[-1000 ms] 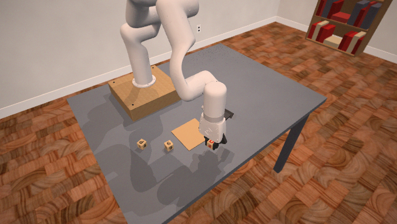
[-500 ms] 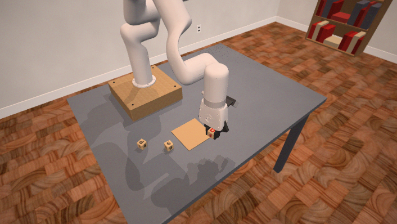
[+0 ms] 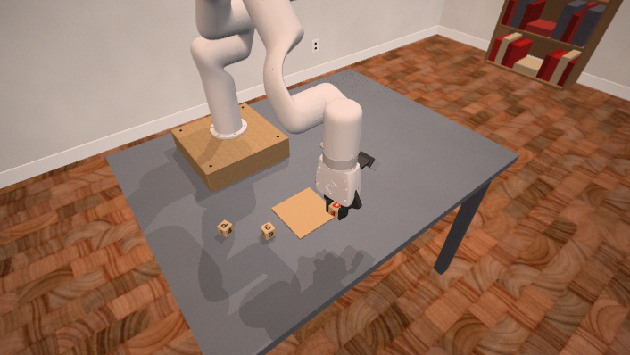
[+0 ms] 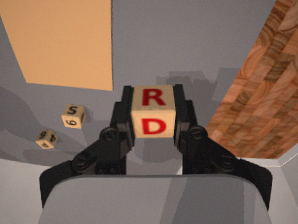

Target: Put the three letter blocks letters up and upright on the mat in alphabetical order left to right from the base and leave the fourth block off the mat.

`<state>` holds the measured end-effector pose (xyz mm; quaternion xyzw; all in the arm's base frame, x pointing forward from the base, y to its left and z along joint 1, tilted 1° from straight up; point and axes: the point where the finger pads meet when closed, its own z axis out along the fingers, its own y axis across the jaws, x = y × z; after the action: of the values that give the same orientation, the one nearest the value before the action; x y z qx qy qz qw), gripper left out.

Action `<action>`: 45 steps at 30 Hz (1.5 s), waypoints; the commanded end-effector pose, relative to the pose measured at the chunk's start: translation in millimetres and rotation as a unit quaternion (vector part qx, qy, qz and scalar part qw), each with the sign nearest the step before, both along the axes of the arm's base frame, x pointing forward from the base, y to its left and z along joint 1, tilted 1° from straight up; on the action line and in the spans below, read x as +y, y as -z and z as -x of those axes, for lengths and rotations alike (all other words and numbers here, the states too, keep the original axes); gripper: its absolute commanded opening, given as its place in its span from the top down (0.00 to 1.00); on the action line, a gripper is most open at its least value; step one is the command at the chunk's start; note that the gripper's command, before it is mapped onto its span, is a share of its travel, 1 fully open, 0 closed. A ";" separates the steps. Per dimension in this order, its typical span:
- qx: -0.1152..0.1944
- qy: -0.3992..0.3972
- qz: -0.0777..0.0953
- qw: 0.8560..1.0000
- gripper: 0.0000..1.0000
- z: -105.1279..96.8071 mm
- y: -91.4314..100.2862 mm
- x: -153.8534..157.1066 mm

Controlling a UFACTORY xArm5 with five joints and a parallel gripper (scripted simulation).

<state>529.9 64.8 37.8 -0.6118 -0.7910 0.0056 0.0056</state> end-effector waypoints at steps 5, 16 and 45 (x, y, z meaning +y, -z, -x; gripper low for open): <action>-0.003 0.091 0.001 0.996 0.73 11.1 -3.6 4.9; -0.003 0.267 0.003 0.964 0.73 36.7 -6.1 13.1; -0.003 0.625 0.009 0.781 0.73 98.6 -8.0 26.5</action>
<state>438.1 89.7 44.3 -0.9576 -0.2880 0.0097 0.0009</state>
